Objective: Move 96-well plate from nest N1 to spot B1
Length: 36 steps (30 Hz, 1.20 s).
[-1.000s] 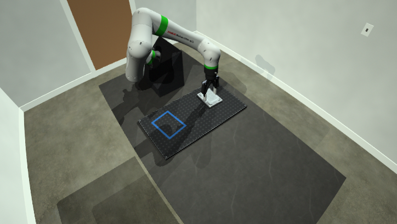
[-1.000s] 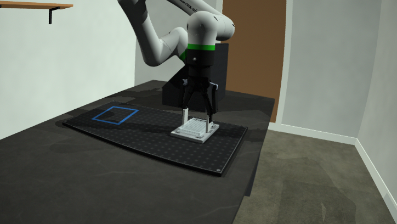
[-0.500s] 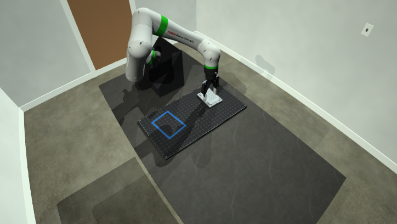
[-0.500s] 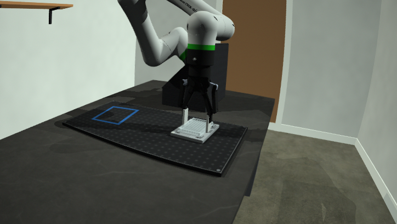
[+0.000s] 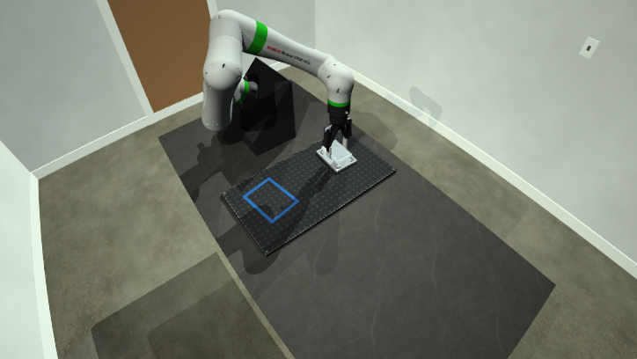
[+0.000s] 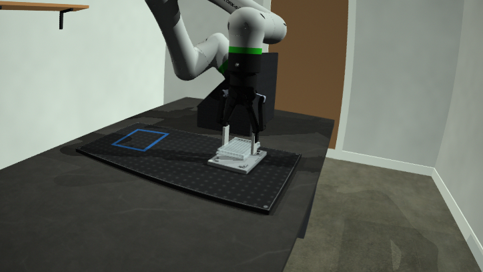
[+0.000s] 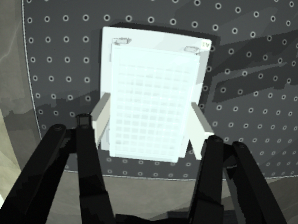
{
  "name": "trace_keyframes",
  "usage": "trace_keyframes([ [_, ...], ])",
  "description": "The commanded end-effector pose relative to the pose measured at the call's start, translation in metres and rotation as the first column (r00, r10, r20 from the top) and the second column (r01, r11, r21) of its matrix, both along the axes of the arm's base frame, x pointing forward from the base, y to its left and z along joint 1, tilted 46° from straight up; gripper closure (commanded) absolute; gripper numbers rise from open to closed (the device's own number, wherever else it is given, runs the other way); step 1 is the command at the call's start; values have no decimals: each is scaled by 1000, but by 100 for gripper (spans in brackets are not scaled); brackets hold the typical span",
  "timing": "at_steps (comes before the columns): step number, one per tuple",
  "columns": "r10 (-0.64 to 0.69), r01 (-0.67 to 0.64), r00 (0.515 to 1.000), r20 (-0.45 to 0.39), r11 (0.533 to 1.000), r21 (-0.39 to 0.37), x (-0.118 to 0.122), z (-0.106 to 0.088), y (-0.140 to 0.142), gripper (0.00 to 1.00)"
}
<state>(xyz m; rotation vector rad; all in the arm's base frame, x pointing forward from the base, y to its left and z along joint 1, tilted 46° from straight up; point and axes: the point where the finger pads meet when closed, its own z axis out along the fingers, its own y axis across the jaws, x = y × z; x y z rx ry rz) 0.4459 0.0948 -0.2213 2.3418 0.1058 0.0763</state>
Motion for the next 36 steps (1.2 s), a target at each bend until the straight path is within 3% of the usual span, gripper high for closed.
trace_keyframes([
  [1,0,0,1000,0,1000,0,0,3,3,100],
  [27,0,0,1000,0,1000,0,-4,30,31,100],
  [36,0,0,1000,0,1000,0,-4,30,31,100],
])
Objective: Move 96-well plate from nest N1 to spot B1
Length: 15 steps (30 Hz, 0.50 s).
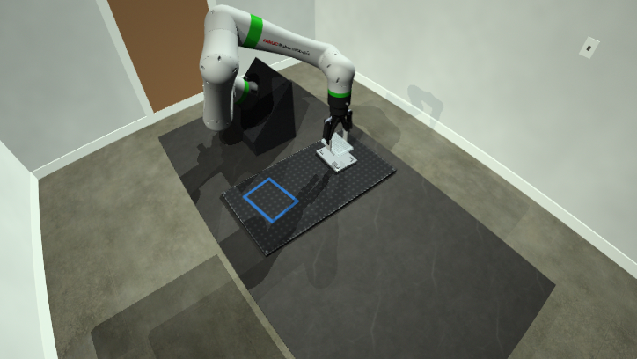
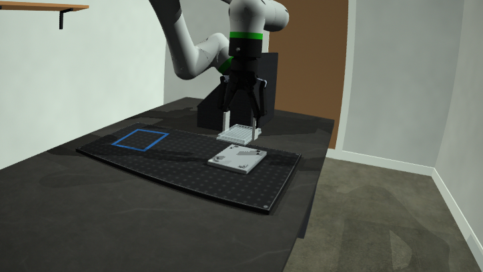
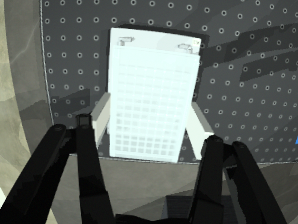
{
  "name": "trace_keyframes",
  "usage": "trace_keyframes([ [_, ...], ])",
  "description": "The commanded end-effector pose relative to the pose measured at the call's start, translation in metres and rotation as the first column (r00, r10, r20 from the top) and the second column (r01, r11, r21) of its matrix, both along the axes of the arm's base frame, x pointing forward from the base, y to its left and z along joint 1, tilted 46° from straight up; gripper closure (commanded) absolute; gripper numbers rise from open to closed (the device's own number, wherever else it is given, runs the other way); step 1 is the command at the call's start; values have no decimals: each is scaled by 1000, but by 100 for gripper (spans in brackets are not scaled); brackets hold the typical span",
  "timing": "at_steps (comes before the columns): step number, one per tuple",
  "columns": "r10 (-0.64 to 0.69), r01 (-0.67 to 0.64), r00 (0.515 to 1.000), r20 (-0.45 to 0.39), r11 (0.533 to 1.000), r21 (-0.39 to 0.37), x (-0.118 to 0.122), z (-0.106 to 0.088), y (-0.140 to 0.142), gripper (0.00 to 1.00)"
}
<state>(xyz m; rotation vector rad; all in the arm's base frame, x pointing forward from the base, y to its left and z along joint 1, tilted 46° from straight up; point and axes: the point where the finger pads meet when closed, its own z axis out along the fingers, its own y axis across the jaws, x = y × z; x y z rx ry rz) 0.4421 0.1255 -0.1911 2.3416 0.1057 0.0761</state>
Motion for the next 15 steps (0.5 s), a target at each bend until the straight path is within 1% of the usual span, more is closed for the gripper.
trace_keyframes([
  [1,0,0,1000,0,1000,0,0,0,0,100],
  [10,0,0,1000,0,1000,0,0,0,0,100],
  [13,70,-70,995,-71,998,-6,2,7,-7,100],
  [15,70,-70,995,-71,998,-6,2,7,-7,100],
])
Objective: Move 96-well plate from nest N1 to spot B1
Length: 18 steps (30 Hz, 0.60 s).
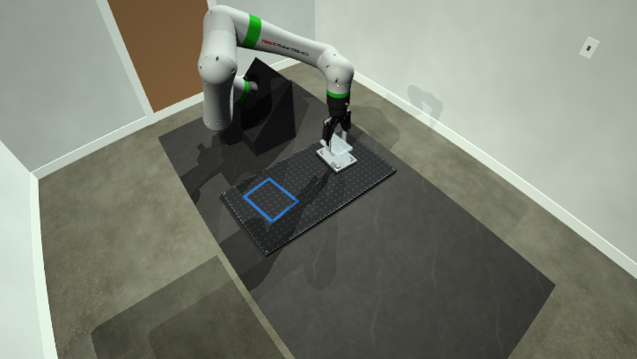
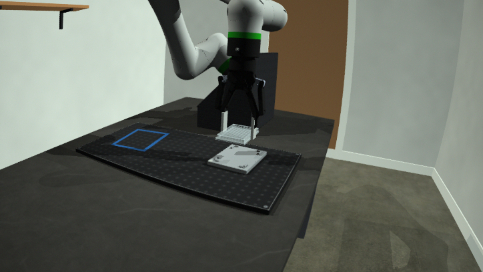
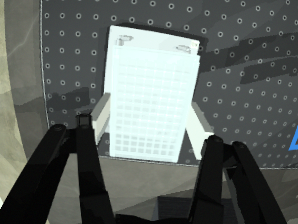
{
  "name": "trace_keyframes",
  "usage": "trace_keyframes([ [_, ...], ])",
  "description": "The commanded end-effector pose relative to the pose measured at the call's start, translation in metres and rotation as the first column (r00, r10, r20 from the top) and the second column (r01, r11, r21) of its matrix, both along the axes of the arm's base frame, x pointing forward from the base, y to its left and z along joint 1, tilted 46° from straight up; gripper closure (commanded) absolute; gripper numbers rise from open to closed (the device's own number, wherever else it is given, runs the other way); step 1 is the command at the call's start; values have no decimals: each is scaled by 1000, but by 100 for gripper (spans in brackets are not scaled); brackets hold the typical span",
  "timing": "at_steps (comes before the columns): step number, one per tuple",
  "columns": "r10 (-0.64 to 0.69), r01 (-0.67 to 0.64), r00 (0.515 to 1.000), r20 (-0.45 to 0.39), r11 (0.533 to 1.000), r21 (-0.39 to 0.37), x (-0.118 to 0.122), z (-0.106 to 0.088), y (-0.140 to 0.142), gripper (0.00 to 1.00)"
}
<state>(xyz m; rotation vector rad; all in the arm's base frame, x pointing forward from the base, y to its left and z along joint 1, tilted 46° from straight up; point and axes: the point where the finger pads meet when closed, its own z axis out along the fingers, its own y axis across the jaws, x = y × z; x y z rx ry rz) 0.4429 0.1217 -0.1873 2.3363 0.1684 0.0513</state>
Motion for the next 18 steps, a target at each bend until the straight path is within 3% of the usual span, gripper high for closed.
trace_keyframes([
  [1,55,-55,997,-58,998,-4,1,5,-5,100],
  [3,95,-96,990,-100,995,-6,2,10,-10,100],
  [18,95,-96,990,-100,995,-6,8,40,-41,100],
])
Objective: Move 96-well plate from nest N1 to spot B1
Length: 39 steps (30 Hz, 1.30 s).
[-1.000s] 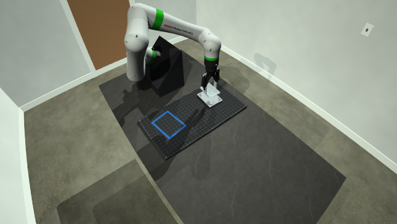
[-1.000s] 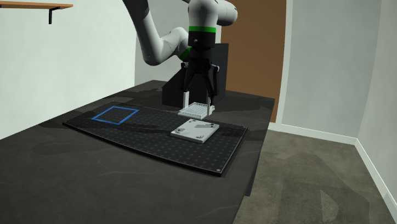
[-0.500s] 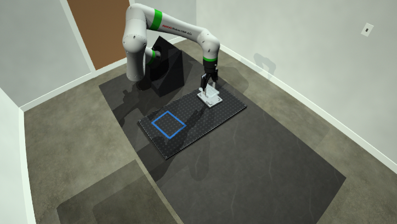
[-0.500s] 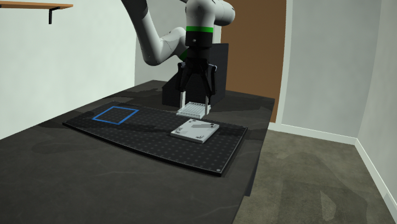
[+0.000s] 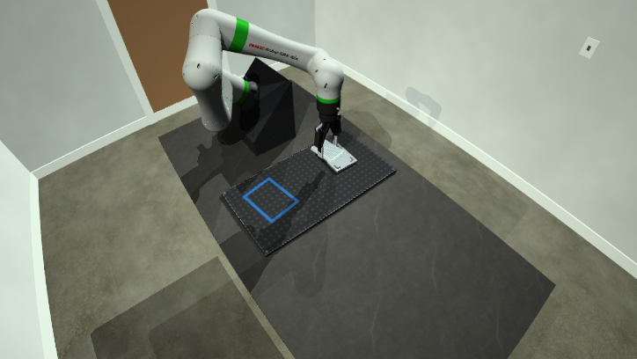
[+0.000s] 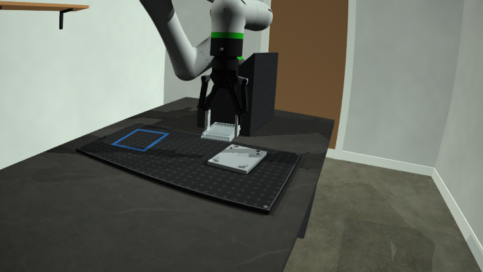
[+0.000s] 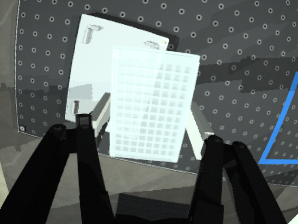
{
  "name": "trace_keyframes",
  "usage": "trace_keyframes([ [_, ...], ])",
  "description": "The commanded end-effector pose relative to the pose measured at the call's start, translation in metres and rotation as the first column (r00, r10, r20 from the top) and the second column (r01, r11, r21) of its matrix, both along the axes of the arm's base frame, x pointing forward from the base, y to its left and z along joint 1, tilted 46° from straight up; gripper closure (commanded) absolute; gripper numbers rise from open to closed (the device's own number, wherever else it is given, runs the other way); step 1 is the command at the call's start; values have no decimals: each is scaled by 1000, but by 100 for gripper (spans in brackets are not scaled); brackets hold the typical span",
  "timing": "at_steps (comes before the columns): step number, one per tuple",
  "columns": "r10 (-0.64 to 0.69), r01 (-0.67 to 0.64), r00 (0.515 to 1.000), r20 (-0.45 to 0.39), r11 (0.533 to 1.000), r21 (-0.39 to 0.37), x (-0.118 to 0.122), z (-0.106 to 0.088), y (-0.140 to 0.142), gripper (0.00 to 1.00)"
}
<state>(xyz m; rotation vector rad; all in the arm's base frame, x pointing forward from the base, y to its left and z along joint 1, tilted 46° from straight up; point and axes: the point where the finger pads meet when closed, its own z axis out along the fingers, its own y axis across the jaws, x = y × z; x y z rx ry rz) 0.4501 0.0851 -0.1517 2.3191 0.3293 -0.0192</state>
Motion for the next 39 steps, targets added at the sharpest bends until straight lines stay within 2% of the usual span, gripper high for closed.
trace_keyframes([
  [1,1,-1,1000,0,1000,1,2,7,-6,100],
  [39,1,-1,1000,0,1000,1,18,85,-86,100],
])
